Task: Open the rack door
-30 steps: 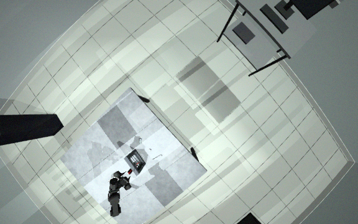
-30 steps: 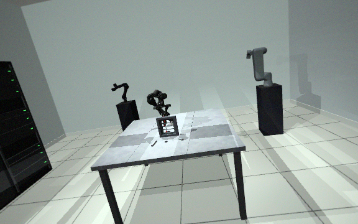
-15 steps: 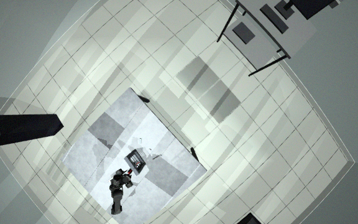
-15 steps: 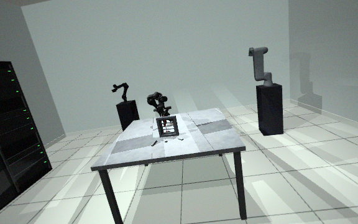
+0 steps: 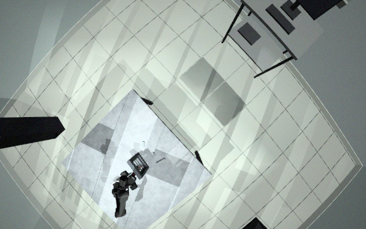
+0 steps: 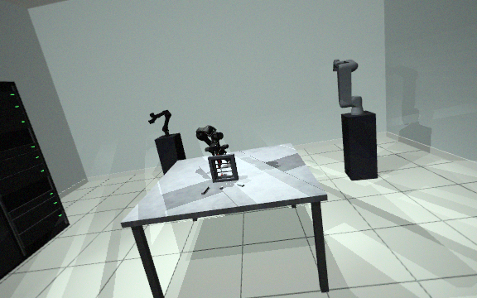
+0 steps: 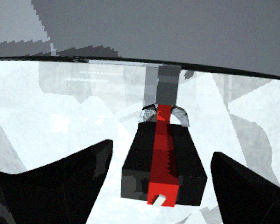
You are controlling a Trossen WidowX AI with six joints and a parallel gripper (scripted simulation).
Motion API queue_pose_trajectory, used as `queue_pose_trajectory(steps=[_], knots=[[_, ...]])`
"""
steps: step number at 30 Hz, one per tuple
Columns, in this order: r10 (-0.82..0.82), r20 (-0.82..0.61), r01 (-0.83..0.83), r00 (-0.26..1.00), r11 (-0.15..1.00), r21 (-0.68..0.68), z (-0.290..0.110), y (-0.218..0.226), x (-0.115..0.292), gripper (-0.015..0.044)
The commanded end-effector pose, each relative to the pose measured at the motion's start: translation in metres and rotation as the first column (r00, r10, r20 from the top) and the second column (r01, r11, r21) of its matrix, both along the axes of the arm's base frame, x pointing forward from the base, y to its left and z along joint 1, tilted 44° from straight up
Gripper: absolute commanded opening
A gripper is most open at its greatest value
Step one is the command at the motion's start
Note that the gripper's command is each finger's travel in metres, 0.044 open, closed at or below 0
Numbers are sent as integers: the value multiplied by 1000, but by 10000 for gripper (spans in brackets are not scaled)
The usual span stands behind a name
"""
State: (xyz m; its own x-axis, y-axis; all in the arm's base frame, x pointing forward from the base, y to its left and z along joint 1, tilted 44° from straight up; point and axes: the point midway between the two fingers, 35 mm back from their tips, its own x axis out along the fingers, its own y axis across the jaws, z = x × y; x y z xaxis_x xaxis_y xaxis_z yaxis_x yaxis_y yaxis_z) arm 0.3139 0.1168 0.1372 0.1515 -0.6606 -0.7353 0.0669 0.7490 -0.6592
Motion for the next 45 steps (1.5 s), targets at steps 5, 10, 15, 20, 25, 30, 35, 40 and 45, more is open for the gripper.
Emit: queue_pose_trajectory(steps=[5, 10, 15, 20, 25, 30, 35, 40, 45], knots=[[-38, -41, 38, 998, 999, -2, -10, -9, 1, 287], [-41, -44, 41, 998, 999, -2, -10, -10, 1, 209], [-41, -44, 41, 998, 999, -2, -10, -10, 1, 97], [-41, -44, 41, 998, 999, -2, -10, -10, 1, 64], [-41, -44, 41, 998, 999, -2, -10, -10, 1, 30], [-41, -44, 41, 998, 999, -2, -10, -10, 1, 16], [-167, 69, 166, 984, 986, 26, -10, -10, 1, 16], [-344, 220, 333, 913, 939, 89, -10, -10, 1, 16], [-507, 351, 476, 788, 862, 176, -10, -10, 1, 16]])
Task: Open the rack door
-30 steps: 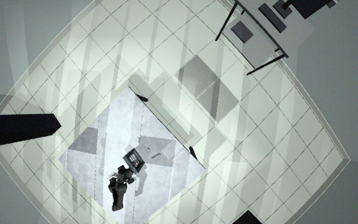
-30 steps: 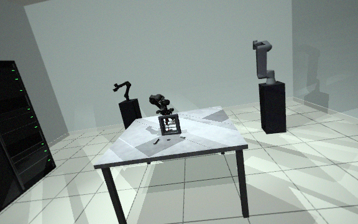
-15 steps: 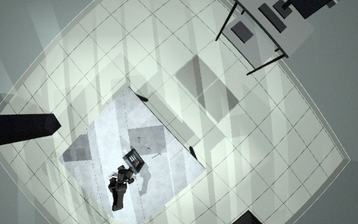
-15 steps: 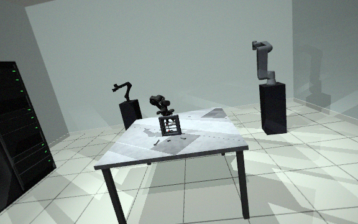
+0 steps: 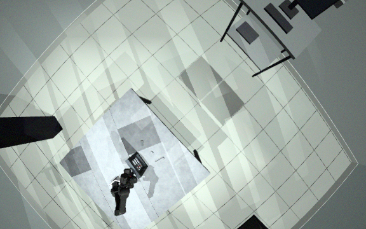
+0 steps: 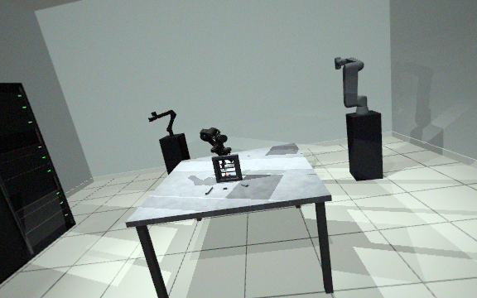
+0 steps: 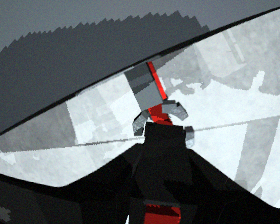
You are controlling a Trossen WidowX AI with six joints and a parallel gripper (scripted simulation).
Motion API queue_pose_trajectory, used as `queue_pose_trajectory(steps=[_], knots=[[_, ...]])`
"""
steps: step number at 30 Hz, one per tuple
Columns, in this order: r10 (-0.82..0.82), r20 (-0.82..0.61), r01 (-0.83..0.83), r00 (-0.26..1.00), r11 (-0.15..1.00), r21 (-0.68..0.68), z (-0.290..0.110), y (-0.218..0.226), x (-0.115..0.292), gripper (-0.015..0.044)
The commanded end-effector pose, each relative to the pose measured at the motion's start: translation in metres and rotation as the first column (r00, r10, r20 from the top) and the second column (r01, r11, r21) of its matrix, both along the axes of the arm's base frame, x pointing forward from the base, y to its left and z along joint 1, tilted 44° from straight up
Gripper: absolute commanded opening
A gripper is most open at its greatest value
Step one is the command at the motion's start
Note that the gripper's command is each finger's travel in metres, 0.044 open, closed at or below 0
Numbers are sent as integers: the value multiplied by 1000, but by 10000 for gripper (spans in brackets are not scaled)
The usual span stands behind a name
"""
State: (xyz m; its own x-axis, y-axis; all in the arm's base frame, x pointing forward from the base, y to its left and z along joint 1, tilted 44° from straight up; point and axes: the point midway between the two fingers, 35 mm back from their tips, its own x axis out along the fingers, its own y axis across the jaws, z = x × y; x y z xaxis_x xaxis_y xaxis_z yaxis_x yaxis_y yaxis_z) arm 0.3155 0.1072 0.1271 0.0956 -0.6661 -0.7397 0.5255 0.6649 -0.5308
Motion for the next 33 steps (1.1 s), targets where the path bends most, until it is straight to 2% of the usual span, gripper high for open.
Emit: queue_pose_trajectory(steps=[1, 6, 12, 19, 25, 33], knots=[[-170, 146, 167, 974, 985, 33, 0, 0, 0, 16], [-346, 295, 333, 891, 938, 96, 0, 0, 0, 16], [-534, 443, 499, 720, 842, 204, 0, 0, 0, 16], [-700, 559, 631, 444, 688, 360, 0, 0, 0, 16], [-781, 599, 678, 174, 536, 503, 0, 0, 0, 16], [-787, 600, 680, 142, 519, 519, 0, 0, 0, 16]])
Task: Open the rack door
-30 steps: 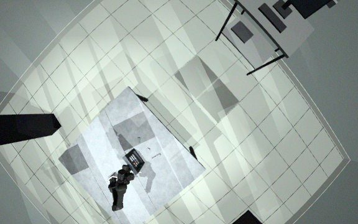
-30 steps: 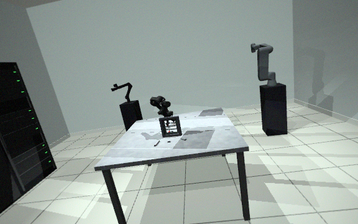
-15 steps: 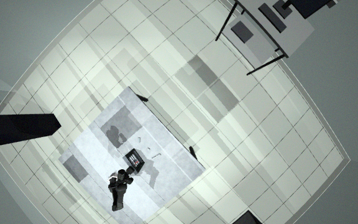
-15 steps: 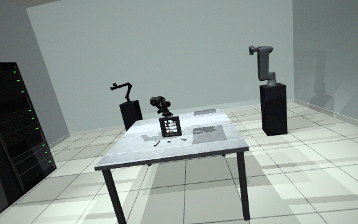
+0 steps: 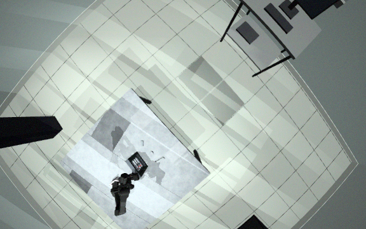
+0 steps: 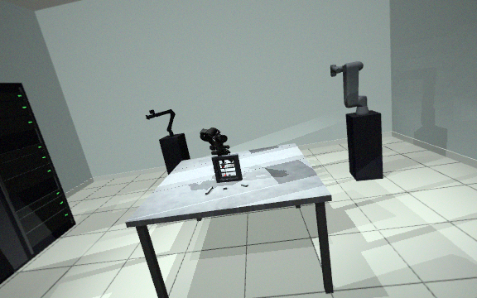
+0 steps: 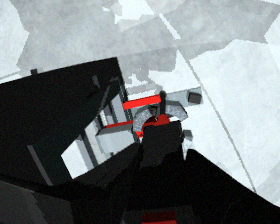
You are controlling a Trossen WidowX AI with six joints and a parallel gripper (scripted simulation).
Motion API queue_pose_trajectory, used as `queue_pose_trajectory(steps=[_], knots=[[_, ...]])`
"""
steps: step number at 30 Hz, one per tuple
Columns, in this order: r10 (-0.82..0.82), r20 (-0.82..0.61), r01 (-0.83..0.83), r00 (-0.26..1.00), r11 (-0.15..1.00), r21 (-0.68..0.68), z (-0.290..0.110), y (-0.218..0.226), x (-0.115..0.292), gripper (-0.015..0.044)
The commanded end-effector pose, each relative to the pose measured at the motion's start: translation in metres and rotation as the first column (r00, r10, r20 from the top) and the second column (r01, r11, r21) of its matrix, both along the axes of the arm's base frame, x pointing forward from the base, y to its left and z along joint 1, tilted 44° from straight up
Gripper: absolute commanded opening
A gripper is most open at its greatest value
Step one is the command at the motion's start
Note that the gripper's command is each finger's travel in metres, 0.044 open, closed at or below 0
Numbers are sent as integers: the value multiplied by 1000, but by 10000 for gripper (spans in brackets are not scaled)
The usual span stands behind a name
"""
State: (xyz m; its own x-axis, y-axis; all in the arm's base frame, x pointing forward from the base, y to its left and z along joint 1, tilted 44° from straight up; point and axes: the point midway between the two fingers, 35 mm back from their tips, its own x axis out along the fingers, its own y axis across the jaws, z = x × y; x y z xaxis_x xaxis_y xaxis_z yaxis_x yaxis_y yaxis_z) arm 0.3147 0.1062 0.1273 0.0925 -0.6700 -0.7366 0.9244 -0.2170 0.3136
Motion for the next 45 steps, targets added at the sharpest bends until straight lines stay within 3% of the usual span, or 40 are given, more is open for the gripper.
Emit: queue_pose_trajectory(steps=[1, 3, 14, 21, 28, 36, 45], knots=[[-29, 28, 29, 999, 1000, 7, -1, 1, 0, 16], [-29, 28, 29, 999, 1000, 7, -1, 1, 0, 16], [-29, 28, 29, 999, 1000, 7, -1, 1, 0, 287], [168, -154, -170, 974, 985, -5, -1, 1, 0, 287], [393, -375, -412, 840, 911, 32, -1, 1, 0, 287], [584, -581, -636, 568, 759, 142, 0, 1, 0, 287], [678, -717, -780, 161, 532, 328, 0, 1, 0, 287]])
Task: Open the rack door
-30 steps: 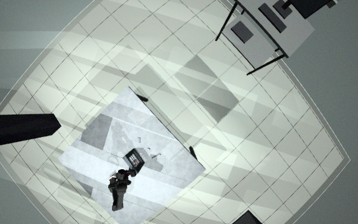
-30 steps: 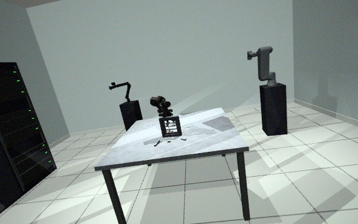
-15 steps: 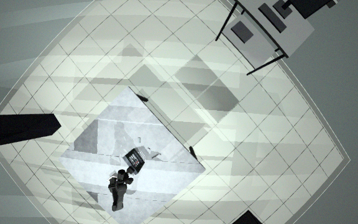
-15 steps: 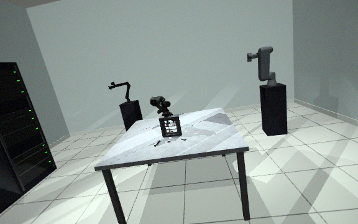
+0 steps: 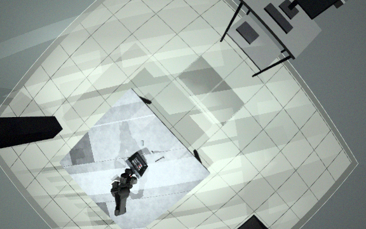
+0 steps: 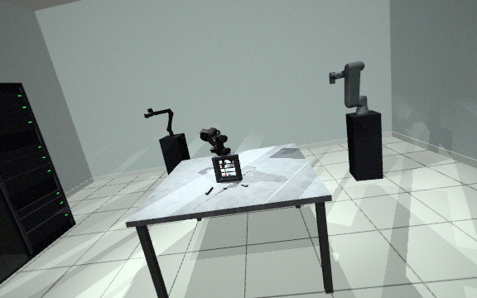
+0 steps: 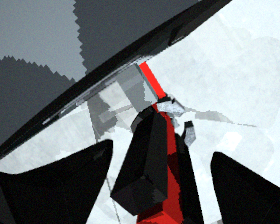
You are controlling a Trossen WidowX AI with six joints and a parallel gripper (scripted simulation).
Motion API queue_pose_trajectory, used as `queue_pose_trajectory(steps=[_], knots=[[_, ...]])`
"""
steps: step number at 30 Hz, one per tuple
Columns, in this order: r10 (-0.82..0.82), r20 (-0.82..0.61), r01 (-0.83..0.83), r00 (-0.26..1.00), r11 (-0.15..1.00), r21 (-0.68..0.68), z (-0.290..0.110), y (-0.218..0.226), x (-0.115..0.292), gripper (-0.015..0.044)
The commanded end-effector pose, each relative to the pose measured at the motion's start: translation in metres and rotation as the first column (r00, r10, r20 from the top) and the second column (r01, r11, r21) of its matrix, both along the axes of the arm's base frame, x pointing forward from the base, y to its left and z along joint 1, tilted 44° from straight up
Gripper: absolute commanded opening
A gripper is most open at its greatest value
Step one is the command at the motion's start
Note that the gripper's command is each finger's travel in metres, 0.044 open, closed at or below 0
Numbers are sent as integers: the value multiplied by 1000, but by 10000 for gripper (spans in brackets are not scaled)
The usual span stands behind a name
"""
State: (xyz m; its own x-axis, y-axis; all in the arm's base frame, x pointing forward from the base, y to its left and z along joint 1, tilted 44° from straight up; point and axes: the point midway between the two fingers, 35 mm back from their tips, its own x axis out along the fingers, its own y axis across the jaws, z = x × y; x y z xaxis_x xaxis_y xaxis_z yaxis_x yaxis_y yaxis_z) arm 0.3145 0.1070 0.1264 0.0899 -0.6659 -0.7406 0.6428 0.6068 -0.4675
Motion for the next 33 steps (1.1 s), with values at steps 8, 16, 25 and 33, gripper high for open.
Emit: queue_pose_trajectory(steps=[8, 16, 25, 33], knots=[[387, -364, -406, 847, 914, 26, 0, 0, 1, 287], [581, -572, -633, 579, 763, 134, 1, 0, 1, 287], [680, -712, -781, 175, 536, 320, 1, 0, 1, 287], [648, -731, -796, -215, 317, 515, 1, 0, 1, 287]])
